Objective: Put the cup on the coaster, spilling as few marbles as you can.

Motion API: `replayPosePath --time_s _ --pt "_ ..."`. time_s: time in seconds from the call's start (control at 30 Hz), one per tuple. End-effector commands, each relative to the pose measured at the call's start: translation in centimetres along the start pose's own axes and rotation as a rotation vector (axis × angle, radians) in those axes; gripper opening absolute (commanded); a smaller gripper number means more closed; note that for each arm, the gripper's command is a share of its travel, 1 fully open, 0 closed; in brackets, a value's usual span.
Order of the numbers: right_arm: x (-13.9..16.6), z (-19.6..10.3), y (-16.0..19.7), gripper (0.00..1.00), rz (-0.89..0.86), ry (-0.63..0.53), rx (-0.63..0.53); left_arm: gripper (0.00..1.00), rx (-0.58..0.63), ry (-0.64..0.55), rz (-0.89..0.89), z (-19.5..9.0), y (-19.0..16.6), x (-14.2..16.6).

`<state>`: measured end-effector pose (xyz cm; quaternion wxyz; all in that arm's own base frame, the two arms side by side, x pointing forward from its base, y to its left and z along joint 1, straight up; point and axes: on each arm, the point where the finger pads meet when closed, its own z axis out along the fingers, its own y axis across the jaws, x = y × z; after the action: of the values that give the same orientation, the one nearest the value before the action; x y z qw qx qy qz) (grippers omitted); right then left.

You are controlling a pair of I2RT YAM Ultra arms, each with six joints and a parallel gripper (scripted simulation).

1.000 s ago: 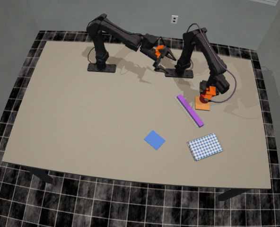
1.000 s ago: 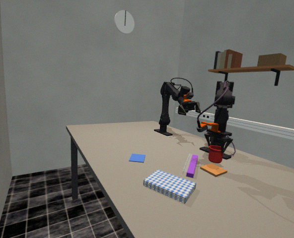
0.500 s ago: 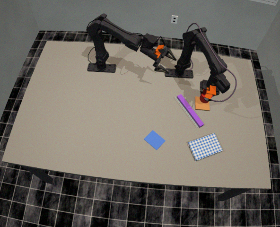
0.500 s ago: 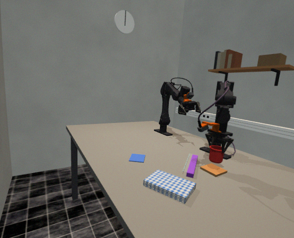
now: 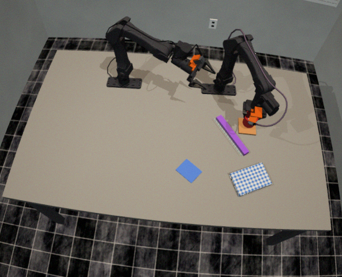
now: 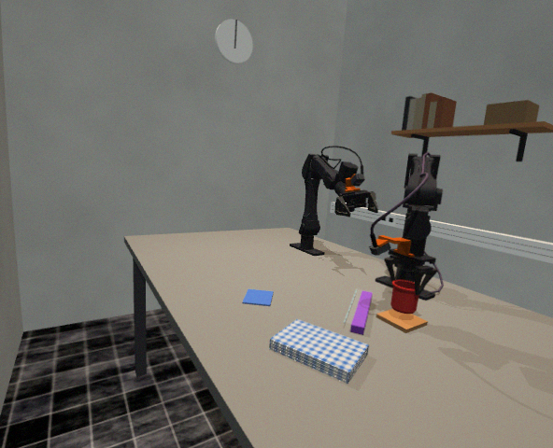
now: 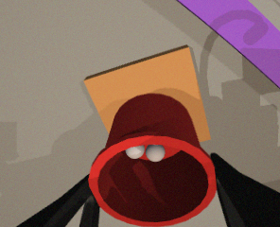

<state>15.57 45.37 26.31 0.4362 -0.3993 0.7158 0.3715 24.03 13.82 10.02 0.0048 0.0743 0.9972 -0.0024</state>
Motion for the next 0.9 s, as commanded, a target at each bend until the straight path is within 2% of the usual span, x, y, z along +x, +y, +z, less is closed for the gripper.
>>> replayPosePath --time_s 0.0,0.87 --pt "-2.4 -0.4 0.6 1.00 0.000 -0.057 -0.014 0.00 0.001 -0.030 0.005 0.4 0.1 -0.3" --pt "-2.4 -0.4 0.6 1.00 0.000 -0.057 -0.014 0.00 0.004 -0.026 0.005 2.1 0.2 -0.1"
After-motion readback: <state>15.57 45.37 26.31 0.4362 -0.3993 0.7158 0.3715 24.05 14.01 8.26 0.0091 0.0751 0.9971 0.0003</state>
